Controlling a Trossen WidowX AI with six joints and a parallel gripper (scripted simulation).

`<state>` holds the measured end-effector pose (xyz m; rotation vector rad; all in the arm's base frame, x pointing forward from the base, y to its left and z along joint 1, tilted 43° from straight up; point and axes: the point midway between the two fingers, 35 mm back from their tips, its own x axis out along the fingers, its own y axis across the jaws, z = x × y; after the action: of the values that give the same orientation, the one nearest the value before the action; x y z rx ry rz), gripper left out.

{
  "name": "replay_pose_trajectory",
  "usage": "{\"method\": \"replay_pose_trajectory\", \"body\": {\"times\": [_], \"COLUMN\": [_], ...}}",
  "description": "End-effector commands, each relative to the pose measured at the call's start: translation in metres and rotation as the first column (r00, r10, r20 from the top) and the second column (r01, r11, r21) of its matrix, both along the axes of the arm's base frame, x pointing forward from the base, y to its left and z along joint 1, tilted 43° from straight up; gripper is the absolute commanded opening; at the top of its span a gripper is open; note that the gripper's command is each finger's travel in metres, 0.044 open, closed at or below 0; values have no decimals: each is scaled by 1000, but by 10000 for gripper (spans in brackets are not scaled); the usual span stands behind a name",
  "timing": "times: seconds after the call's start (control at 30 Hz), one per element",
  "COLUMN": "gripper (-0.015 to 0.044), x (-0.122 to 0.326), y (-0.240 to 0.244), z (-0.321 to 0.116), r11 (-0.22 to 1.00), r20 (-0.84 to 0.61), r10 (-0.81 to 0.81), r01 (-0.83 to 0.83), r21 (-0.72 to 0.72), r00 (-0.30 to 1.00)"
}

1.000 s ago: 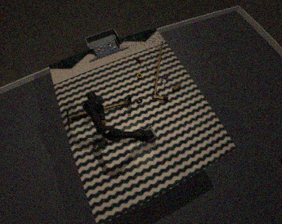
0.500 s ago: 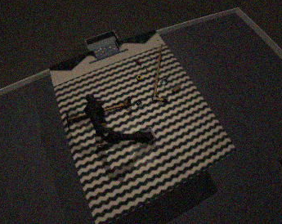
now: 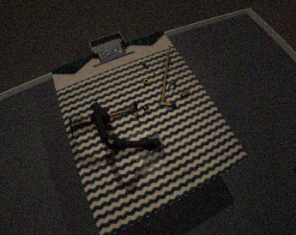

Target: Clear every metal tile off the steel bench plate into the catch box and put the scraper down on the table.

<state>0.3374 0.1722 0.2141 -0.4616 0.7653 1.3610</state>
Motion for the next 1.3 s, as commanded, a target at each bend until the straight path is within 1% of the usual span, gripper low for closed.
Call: {"method": "replay_pose_trajectory", "body": {"times": [0.0, 0.47, 1.27], "gripper": [0, 0, 0], "x": [-2, -6, 16], "y": [6, 27, 26], "z": [-7, -27, -25], "r11": [1000, 1000, 1000], "r20": [5, 27, 28], "r10": [1, 17, 17], "r01": [-1, -17, -17], "r21": [-5, -3, -5], "r00": [1000, 1000, 999]}}
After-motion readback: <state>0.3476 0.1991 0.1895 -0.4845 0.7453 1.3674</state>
